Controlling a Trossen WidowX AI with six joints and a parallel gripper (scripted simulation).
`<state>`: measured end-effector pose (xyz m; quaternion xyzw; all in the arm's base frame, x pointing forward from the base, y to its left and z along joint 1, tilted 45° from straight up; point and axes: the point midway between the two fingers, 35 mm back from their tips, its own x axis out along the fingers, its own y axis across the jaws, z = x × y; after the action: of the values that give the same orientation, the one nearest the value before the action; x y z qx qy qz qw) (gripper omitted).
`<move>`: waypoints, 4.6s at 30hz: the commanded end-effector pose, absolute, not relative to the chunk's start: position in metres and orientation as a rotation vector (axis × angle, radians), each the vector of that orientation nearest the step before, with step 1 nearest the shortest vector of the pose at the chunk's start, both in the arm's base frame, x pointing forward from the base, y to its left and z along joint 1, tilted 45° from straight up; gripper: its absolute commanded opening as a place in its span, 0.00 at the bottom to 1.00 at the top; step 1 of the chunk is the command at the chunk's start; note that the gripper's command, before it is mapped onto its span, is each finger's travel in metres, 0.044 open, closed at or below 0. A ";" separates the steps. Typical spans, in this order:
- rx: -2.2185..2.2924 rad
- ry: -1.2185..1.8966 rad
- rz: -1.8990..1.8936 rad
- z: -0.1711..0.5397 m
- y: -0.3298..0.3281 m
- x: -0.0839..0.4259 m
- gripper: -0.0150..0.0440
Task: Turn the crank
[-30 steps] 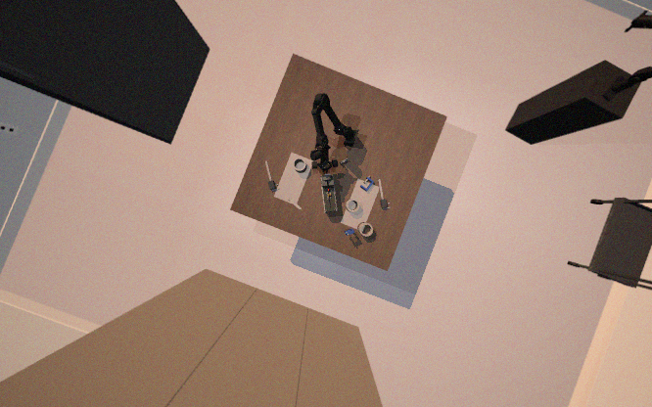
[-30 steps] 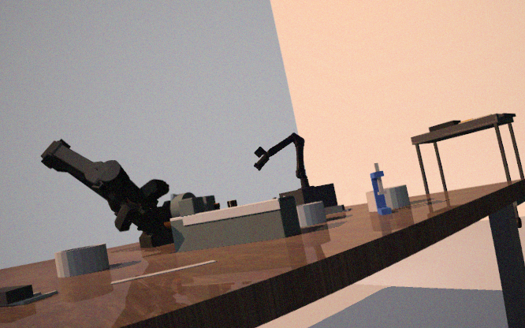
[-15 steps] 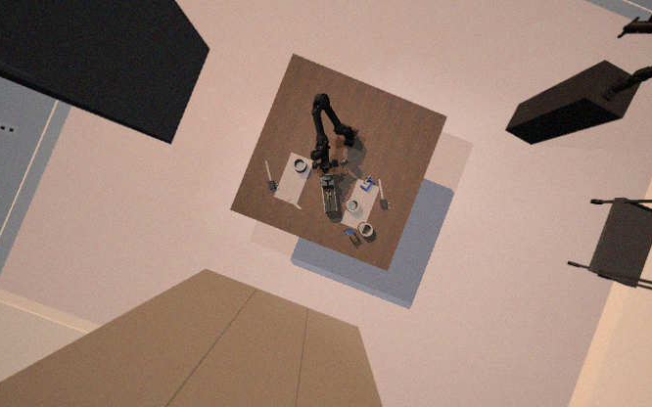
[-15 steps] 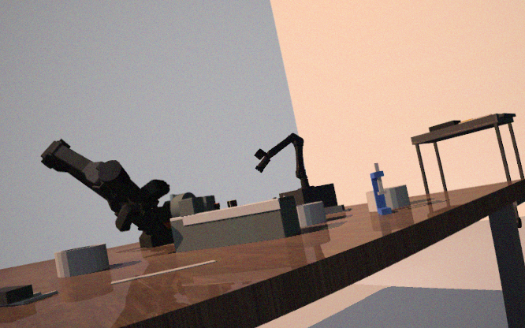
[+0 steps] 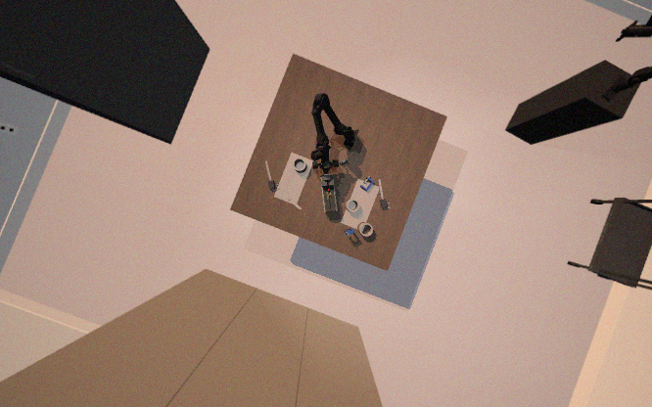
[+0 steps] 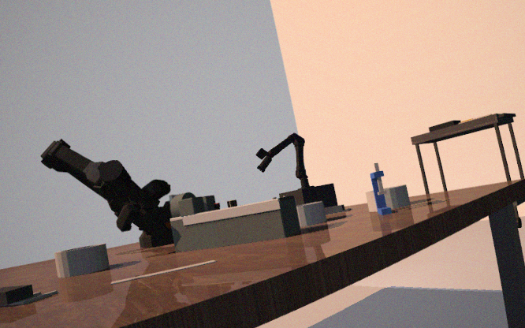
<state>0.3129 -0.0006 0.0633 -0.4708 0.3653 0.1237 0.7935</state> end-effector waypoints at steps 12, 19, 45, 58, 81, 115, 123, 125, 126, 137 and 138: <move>-1.011 0.796 0.291 0.056 0.006 0.306 0.25; -1.010 0.797 0.291 0.056 0.009 0.304 0.25; -1.008 0.797 0.293 0.065 0.038 0.290 0.25; -1.008 0.797 0.293 0.082 0.047 0.290 0.25; -1.008 0.797 0.293 0.092 0.047 0.293 0.25; -1.008 0.797 0.293 0.092 0.047 0.294 0.25; -1.008 0.797 0.293 0.092 0.047 0.293 0.25; -1.008 0.797 0.293 0.092 0.047 0.293 0.25; -1.008 0.797 0.293 0.092 0.047 0.293 0.25; -1.008 0.797 0.293 0.092 0.047 0.293 0.25; -1.008 0.797 0.293 0.092 0.047 0.293 0.25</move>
<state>0.2927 0.0467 0.0893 -0.4672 0.3737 0.1368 0.7896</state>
